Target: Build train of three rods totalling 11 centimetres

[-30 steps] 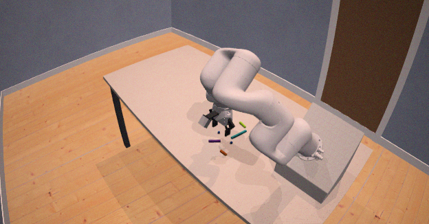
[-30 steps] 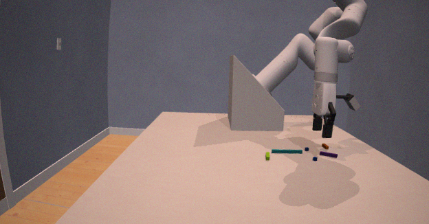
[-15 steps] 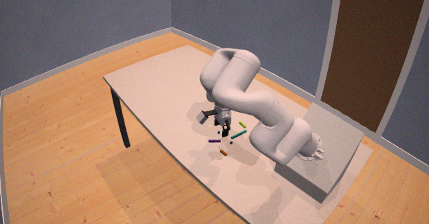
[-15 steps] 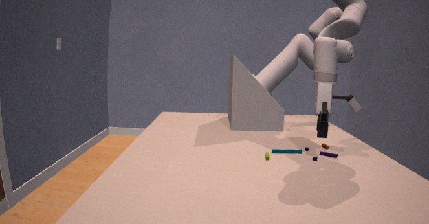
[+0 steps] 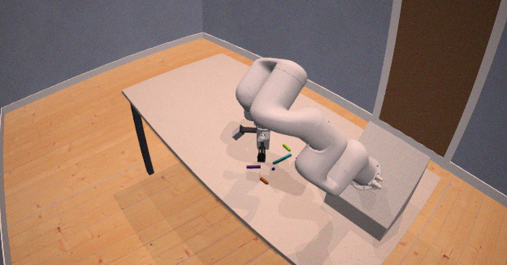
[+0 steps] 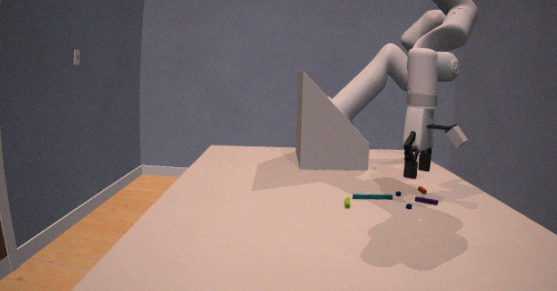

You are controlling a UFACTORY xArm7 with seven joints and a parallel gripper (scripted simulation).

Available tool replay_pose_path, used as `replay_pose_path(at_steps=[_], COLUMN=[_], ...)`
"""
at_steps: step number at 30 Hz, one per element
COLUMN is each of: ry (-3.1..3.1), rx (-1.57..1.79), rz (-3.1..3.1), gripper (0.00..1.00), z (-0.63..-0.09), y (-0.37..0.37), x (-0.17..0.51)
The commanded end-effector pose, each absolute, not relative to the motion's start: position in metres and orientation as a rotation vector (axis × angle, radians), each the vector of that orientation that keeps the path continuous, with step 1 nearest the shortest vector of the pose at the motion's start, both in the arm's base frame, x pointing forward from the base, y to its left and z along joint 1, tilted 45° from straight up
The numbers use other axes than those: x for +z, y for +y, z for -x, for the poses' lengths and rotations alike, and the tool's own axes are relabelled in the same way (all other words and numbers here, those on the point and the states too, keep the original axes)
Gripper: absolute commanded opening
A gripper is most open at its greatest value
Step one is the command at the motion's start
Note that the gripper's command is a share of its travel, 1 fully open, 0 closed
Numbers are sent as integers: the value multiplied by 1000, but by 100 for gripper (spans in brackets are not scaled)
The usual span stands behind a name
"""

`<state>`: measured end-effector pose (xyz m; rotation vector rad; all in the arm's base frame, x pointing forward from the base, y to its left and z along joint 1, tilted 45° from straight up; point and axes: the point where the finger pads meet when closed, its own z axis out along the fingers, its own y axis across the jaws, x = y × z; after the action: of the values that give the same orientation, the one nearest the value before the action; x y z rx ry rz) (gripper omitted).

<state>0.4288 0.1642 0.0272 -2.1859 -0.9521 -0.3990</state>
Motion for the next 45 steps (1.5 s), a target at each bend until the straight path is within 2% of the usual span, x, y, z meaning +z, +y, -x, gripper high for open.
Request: replay_pose_path(at_steps=[1,23,45], ry=[-767,-40,-8], rx=[-309,-9,4], rz=[2252,2356,2357], gripper=[100,100,100], z=[-430,-430,-430], y=[163,162,162], x=[28,28,28])
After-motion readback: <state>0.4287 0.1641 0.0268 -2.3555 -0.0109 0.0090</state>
